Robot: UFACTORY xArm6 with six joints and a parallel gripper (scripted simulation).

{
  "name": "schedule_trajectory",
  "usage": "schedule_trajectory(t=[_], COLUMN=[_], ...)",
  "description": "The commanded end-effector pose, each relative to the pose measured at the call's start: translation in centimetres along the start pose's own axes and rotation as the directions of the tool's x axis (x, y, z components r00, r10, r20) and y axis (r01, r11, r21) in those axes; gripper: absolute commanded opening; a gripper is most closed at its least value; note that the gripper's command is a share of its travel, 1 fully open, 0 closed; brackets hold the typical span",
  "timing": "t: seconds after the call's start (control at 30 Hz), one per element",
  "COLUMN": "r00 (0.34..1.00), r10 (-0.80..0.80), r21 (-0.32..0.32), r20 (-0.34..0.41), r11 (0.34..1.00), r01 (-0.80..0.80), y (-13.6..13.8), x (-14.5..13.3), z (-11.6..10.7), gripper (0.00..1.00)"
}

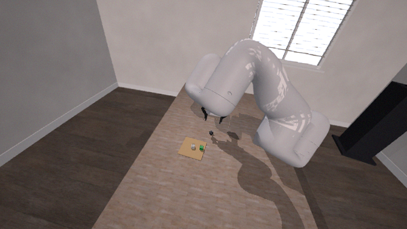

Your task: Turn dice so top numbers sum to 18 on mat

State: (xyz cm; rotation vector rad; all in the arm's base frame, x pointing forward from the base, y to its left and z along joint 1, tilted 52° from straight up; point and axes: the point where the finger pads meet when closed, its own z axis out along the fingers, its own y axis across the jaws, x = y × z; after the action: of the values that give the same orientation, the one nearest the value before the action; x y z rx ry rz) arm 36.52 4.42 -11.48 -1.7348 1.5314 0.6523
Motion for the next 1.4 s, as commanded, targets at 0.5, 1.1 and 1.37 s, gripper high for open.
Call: schedule_trajectory(t=[0.5, 1.1, 1.37], r00=[0.829, 0.687, 0.687], r10=[0.559, 0.726, 0.726], r21=[-0.005, -0.004, -0.004], r20=[-0.007, -0.009, -0.009], r11=[0.829, 0.687, 0.687], r01=[-0.559, -0.726, -0.726], y=[0.3, 0.5, 0.5], x=[-0.4, -0.5, -0.5], z=[1.6, 2.2, 2.2], gripper=[1.00, 0.36, 0.36])
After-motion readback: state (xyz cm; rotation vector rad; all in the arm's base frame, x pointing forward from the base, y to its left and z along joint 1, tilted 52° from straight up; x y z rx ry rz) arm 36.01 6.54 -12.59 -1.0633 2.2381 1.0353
